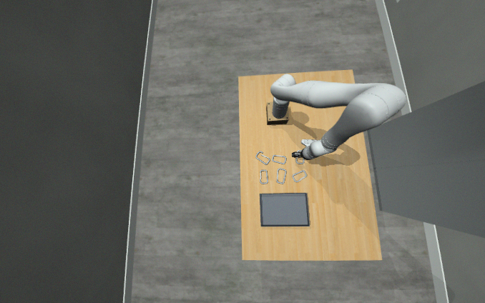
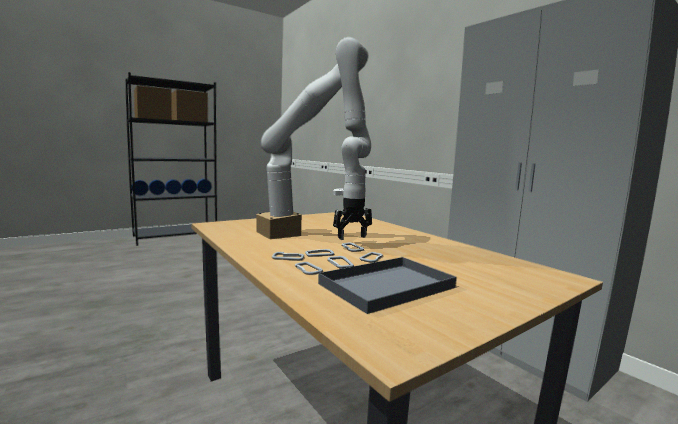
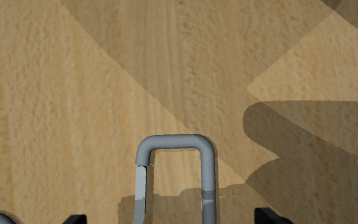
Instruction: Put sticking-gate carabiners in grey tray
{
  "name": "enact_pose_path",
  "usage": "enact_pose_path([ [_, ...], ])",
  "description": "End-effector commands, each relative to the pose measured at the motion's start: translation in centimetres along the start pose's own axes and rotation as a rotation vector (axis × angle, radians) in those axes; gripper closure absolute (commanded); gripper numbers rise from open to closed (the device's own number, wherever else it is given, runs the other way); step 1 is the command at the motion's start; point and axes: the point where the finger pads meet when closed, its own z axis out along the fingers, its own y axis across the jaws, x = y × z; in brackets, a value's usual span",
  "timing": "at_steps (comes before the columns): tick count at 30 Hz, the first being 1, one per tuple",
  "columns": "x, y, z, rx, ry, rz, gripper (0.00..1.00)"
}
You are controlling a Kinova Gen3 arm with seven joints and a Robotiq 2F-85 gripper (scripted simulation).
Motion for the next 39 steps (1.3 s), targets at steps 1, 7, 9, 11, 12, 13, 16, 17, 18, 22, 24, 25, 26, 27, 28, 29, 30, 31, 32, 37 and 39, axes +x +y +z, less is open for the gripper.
enact_pose_path([
  [1, 0.0, -0.1, 0.0, 0.001, 0.001, 0.002, 0.0],
  [7, 0.0, -0.1, 0.0, 0.001, 0.001, 0.002, 0.0],
  [9, 0.0, -0.1, 0.0, 0.001, 0.001, 0.002, 0.0],
  [11, 0.0, -0.1, 0.0, 0.001, 0.001, 0.002, 0.0],
  [12, 0.0, -0.1, 0.0, 0.001, 0.001, 0.002, 0.0],
  [13, 0.0, -0.1, 0.0, 0.001, 0.001, 0.002, 0.0],
  [16, 0.0, -0.1, 2.5, 0.001, 0.001, 0.002, 0.0],
  [17, 0.0, -0.1, 2.5, 0.001, 0.001, 0.002, 0.0],
  [18, 0.0, -0.1, 2.5, 0.001, 0.001, 0.002, 0.0],
  [22, 0.0, -0.1, 2.5, 0.001, 0.001, 0.002, 0.0],
  [24, 0.0, -0.1, 2.5, 0.001, 0.001, 0.002, 0.0],
  [25, 0.0, -0.1, 2.5, 0.001, 0.001, 0.002, 0.0],
  [26, 0.0, -0.1, 2.5, 0.001, 0.001, 0.002, 0.0],
  [27, 0.0, -0.1, 2.5, 0.001, 0.001, 0.002, 0.0],
  [28, 0.0, -0.1, 2.5, 0.001, 0.001, 0.002, 0.0],
  [29, 0.0, -0.1, 2.5, 0.001, 0.001, 0.002, 0.0],
  [30, 0.0, -0.1, 2.5, 0.001, 0.001, 0.002, 0.0],
  [31, 0.0, -0.1, 2.5, 0.001, 0.001, 0.002, 0.0],
  [32, 0.0, -0.1, 2.9, 0.001, 0.0, 0.002, 0.0],
  [37, 0.0, -0.1, 2.9, 0.001, 0.0, 0.002, 0.0],
  [39, 0.0, -0.1, 2.9, 0.001, 0.0, 0.002, 0.0],
])
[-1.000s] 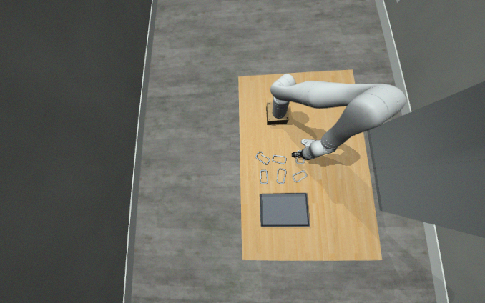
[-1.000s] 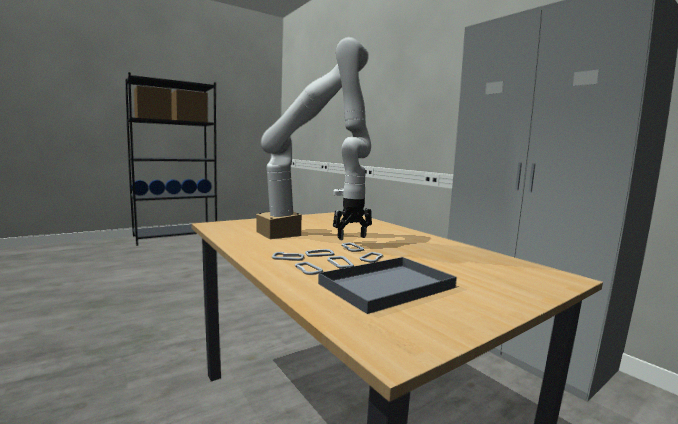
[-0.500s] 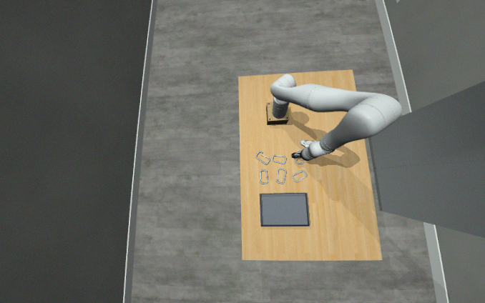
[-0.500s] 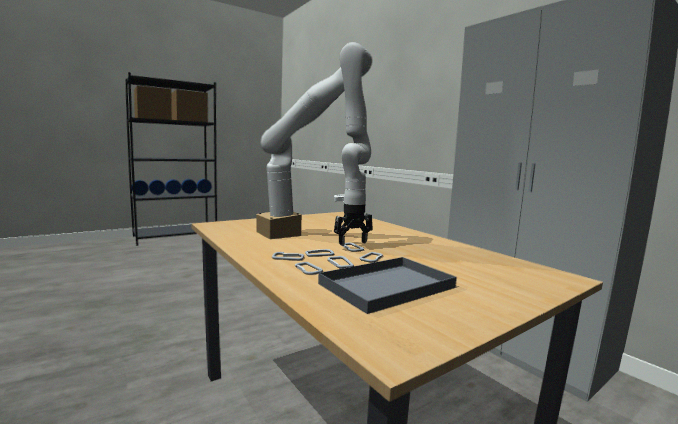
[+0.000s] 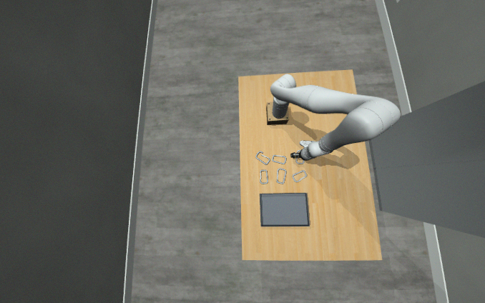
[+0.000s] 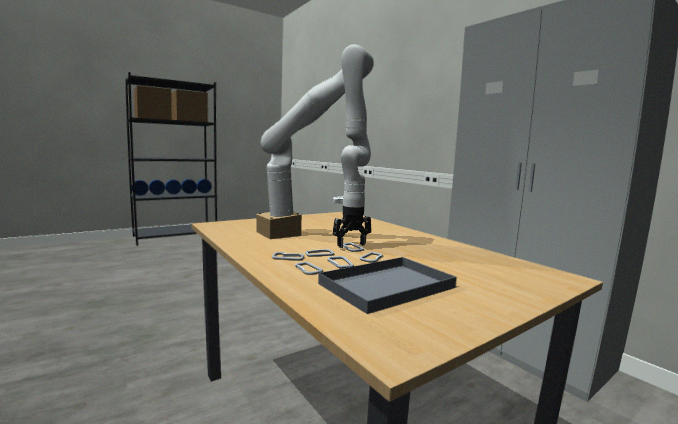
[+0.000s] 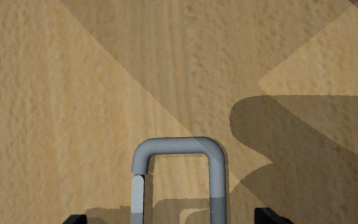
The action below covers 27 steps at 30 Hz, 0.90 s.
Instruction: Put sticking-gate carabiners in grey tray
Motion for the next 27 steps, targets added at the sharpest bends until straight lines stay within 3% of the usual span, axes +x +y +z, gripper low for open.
enact_pose_path([
  [1, 0.0, -0.04, 0.03, 0.0, 0.001, 0.001, 0.0],
  [9, 0.0, -0.04, 0.03, 0.0, 0.001, 0.001, 0.0],
  [10, 0.0, -0.04, 0.02, 0.0, 0.0, 0.001, 0.25],
  [27, -0.03, 0.01, -0.08, -0.001, -0.001, 0.001, 0.25],
])
